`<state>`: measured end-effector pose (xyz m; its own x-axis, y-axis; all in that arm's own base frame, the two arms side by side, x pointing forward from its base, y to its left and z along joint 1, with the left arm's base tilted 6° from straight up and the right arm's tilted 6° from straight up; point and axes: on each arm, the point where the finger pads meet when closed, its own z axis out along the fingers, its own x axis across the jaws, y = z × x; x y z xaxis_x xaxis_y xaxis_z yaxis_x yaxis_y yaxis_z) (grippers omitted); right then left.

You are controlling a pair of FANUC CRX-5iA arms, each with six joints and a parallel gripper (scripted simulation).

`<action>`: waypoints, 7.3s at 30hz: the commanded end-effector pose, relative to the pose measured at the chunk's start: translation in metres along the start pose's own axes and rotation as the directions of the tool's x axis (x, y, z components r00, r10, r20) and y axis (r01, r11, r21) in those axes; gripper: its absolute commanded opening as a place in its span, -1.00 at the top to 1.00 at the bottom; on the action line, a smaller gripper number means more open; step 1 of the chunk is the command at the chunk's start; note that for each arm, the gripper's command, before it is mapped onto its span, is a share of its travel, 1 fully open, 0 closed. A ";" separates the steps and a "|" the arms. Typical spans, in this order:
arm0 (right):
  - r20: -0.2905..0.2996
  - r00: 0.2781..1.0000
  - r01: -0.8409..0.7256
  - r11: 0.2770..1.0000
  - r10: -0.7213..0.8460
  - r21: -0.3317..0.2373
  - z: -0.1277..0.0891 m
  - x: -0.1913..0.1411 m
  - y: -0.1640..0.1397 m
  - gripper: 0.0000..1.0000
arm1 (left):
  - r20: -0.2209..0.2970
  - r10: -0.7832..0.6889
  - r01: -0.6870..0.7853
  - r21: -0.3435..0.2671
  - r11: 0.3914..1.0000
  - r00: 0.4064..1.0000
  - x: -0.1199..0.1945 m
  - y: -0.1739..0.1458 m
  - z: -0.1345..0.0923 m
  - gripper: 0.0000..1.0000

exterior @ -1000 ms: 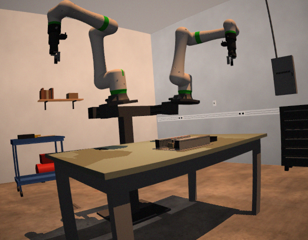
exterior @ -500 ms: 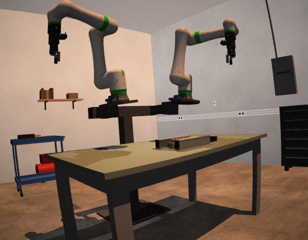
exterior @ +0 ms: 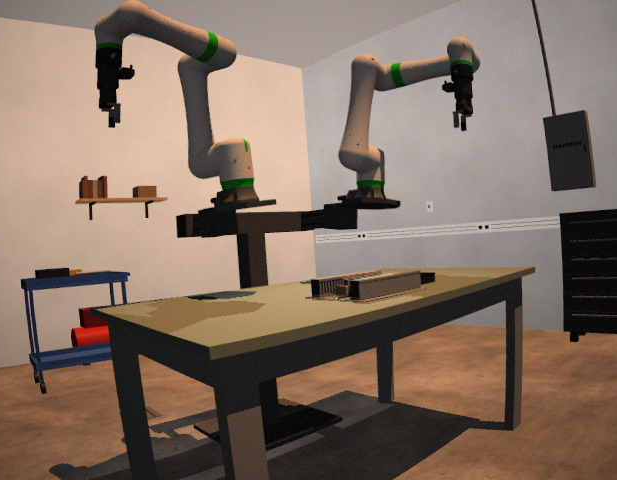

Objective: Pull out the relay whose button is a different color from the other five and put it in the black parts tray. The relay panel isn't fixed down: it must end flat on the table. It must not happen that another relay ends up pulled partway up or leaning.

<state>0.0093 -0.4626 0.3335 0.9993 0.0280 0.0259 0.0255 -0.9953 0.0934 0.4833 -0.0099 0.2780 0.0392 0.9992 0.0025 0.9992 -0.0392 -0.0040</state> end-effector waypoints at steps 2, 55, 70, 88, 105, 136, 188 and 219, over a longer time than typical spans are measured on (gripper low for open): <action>0.000 1.000 0.000 1.000 0.000 -0.002 -0.001 0.000 0.000 -1.00 | -0.002 0.040 -0.040 0.000 0.999 0.999 -0.011 0.009 0.010 -0.97; 0.000 1.000 0.000 1.000 0.000 -0.002 -0.001 0.000 0.000 -1.00 | -0.033 0.977 -0.974 0.083 0.211 0.209 -0.458 -0.044 0.440 -0.97; 0.000 1.000 0.000 1.000 0.000 -0.002 -0.001 0.000 0.000 -1.00 | -0.027 1.000 -0.996 0.092 0.012 0.009 -0.505 -0.109 0.508 -0.97; 0.000 1.000 0.000 1.000 0.000 -0.002 -0.001 0.000 0.000 -1.00 | -0.026 0.999 -0.995 0.094 -0.022 -0.024 -0.512 -0.121 0.520 -0.97; 0.000 1.000 0.000 1.000 0.000 -0.002 -0.001 0.000 0.000 -1.00 | -0.026 0.999 -0.995 0.094 -0.022 -0.024 -0.512 -0.121 0.520 -0.97; 0.000 1.000 0.000 1.000 0.000 -0.002 -0.001 0.000 0.000 -1.00 | -0.026 0.999 -0.995 0.094 -0.022 -0.024 -0.491 -0.120 0.518 -0.97; 0.000 1.000 0.000 1.000 0.000 -0.002 -0.001 0.000 0.000 -1.00 | -0.026 0.999 -0.995 0.094 -0.022 -0.024 -0.421 -0.119 0.511 -0.97; 0.000 1.000 0.000 1.000 0.000 -0.002 -0.001 0.000 0.000 -1.00 | -0.026 0.999 -0.995 0.094 -0.022 -0.024 -0.379 -0.119 0.515 -0.97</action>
<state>0.0093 -0.4626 0.3335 0.9993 0.0280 0.0259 0.0255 -0.9953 0.0934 0.3471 -0.3815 -0.2380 0.9978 -0.0637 0.0206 -0.0614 -0.9933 -0.0977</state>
